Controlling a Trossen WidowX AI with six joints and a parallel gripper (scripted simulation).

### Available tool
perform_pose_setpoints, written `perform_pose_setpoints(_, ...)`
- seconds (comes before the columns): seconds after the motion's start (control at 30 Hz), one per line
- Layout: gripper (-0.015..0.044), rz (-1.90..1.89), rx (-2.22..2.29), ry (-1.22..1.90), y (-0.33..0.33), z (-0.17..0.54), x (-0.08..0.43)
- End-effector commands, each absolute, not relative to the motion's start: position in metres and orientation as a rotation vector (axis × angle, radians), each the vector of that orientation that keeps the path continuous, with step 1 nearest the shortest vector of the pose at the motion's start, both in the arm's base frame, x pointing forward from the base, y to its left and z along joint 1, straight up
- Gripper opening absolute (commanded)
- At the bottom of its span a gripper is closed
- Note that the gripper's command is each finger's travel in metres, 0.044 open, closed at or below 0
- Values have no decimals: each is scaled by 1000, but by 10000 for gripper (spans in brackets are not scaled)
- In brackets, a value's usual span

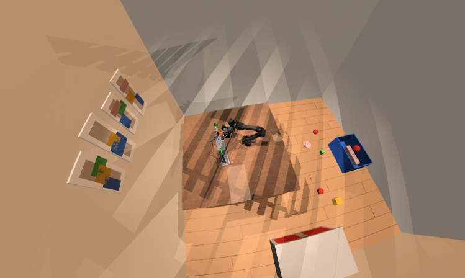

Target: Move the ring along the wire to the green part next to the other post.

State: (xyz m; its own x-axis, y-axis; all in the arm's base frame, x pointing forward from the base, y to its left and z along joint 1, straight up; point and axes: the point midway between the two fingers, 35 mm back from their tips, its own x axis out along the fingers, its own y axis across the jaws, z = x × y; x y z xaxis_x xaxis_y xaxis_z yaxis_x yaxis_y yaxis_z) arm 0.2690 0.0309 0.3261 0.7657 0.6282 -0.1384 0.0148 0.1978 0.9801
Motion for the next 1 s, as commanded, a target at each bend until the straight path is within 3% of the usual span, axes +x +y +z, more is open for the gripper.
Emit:
perform_pose_setpoints(0.0, -150, 448, 1259, 599, 30, 325, 270)
perform_pose_setpoints(0.97, -150, 277, 804, 629, 22, 306, 271)
